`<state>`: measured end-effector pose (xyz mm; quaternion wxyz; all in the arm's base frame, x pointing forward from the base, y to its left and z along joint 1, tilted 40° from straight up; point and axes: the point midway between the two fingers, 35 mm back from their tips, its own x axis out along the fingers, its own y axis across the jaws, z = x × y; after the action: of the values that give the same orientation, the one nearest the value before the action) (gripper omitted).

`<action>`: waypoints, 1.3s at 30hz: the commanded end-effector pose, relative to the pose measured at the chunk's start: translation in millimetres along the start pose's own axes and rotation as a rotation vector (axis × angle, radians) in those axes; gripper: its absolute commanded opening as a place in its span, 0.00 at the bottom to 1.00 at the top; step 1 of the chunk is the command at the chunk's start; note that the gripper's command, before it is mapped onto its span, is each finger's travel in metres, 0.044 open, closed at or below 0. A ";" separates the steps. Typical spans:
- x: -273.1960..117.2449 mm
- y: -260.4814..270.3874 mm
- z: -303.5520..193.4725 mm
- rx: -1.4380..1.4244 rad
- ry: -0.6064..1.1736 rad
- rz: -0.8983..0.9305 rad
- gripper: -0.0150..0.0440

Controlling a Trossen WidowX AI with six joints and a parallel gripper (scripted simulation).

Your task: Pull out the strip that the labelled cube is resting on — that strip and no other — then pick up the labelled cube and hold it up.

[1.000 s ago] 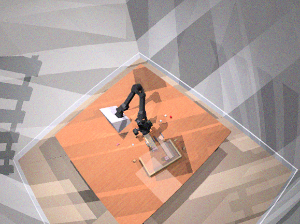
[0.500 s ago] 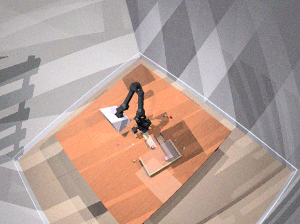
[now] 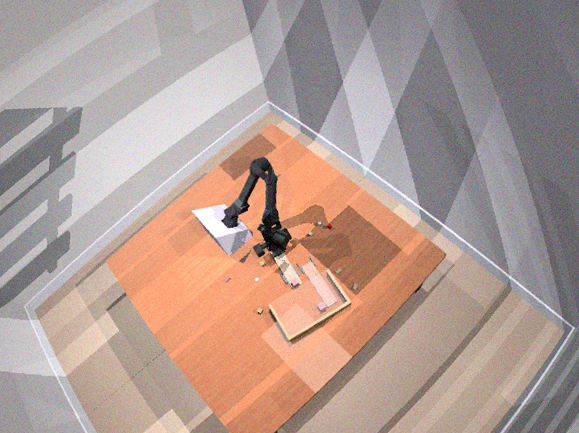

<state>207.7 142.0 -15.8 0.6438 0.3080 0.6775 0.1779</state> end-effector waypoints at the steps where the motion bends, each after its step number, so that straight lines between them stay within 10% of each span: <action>1: 4.0 -1.1 -9.5 0.001 0.028 -0.006 0.25; 35: -41.8 0.3 2.4 0.000 0.027 -0.008 0.25; 39: -40.4 -0.9 19.6 0.048 0.026 -0.008 0.43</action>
<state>214.8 114.9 13.4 0.6342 0.3070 0.6885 0.1720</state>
